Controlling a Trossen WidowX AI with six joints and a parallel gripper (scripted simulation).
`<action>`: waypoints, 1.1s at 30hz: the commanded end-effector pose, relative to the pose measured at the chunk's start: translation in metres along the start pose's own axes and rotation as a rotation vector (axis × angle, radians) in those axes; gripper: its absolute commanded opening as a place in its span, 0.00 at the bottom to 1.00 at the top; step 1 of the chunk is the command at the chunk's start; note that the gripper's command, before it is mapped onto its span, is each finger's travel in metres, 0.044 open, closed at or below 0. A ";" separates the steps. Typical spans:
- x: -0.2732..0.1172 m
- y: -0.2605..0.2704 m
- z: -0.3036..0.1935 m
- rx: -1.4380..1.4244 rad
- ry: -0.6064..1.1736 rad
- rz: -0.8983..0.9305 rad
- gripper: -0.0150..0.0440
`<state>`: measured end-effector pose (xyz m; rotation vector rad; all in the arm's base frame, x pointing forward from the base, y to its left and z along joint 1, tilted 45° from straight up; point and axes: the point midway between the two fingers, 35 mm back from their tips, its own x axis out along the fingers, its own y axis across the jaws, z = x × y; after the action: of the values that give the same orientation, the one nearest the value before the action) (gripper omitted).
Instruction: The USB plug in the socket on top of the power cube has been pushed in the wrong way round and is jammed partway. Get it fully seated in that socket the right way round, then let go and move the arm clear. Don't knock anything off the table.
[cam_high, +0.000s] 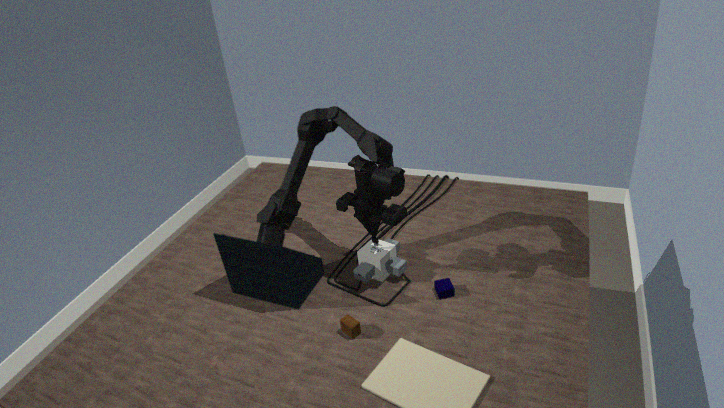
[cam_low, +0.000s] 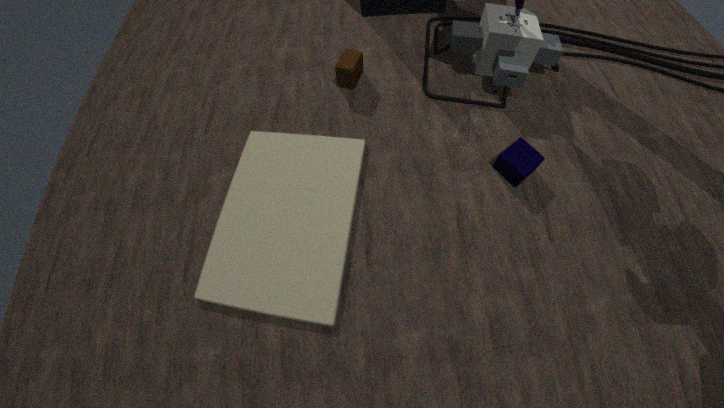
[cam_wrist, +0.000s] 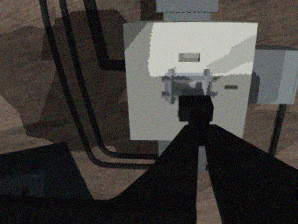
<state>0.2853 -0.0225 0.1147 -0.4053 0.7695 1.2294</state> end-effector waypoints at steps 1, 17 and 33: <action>-0.004 -0.001 0.000 -0.006 0.004 0.001 0.25; -0.012 -0.001 0.000 0.000 0.003 0.000 0.25; -0.010 0.000 0.000 0.380 0.000 -0.001 0.25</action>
<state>0.2846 -0.0298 0.1229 -0.1758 0.9273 1.0995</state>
